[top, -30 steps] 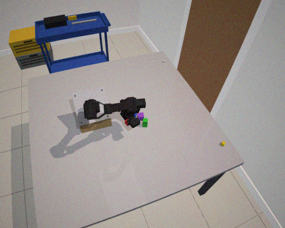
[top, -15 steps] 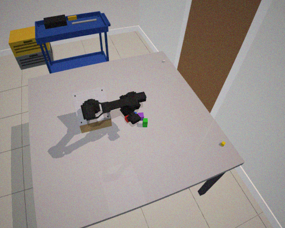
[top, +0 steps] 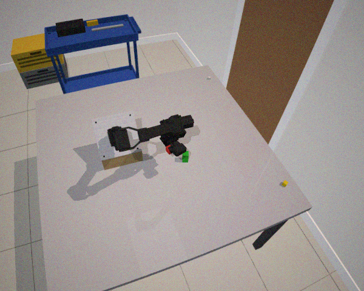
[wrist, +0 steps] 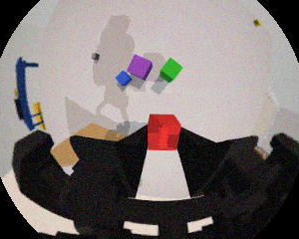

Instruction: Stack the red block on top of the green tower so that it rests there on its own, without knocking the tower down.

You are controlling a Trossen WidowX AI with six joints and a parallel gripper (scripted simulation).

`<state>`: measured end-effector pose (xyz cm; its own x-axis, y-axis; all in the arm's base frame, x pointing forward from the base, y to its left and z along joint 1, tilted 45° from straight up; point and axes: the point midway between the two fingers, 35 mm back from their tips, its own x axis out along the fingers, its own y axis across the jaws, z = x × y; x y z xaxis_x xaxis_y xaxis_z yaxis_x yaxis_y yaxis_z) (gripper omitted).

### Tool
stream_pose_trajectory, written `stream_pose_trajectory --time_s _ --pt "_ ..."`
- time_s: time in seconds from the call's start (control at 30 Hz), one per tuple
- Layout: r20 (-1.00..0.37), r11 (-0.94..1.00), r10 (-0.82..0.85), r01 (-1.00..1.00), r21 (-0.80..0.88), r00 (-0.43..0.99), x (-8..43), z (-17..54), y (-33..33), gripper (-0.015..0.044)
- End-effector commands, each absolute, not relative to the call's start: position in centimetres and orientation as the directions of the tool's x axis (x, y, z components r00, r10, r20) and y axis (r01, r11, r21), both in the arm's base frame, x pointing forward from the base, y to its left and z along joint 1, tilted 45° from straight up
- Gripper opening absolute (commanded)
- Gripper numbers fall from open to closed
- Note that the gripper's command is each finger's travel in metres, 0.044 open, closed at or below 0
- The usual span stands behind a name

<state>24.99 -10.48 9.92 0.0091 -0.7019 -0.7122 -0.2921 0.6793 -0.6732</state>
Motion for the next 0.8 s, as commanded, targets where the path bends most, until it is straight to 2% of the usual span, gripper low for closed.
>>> stream_pose_trajectory --time_s 0.0,0.57,0.77 --pt "-0.715 0.683 -0.699 -0.283 -0.674 0.016 27.1 10.2 -10.4 0.0" --pt "-0.707 0.674 -0.707 -0.288 -0.68 0.015 34.0 9.8 -10.3 0.0" --pt "-0.707 0.674 -0.707 -0.288 -0.68 0.015 34.3 9.5 -10.6 0.0"
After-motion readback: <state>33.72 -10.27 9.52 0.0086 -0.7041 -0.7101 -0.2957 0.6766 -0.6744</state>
